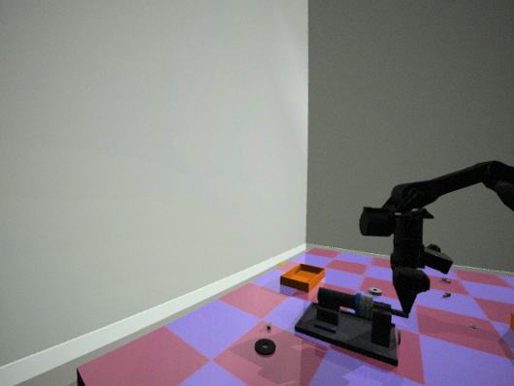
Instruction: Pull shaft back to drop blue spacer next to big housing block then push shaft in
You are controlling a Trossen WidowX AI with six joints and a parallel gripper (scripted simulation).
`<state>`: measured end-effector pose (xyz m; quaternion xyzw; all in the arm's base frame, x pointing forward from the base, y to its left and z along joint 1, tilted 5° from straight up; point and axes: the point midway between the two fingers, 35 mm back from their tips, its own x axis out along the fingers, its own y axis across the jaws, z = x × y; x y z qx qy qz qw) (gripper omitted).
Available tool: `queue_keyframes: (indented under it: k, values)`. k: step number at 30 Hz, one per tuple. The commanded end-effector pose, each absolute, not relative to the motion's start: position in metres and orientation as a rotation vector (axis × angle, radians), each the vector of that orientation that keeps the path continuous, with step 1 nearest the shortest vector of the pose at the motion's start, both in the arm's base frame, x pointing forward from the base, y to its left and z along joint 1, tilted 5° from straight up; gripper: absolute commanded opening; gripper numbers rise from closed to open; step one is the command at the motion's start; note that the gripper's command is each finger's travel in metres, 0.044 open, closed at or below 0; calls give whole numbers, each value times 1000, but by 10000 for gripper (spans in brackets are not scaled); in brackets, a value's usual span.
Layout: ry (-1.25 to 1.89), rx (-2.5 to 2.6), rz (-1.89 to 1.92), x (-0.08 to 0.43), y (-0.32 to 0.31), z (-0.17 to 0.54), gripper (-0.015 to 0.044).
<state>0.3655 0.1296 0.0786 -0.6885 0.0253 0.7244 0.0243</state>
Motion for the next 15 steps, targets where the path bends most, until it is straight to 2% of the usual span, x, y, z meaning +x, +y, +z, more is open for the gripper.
queue_keyframes:
  k: [1, 15]
  values:
    - [70, -2127, 2242, 365, 130, 76, 440]
    - [70, -2127, 2242, 364, 131, 54, 440]
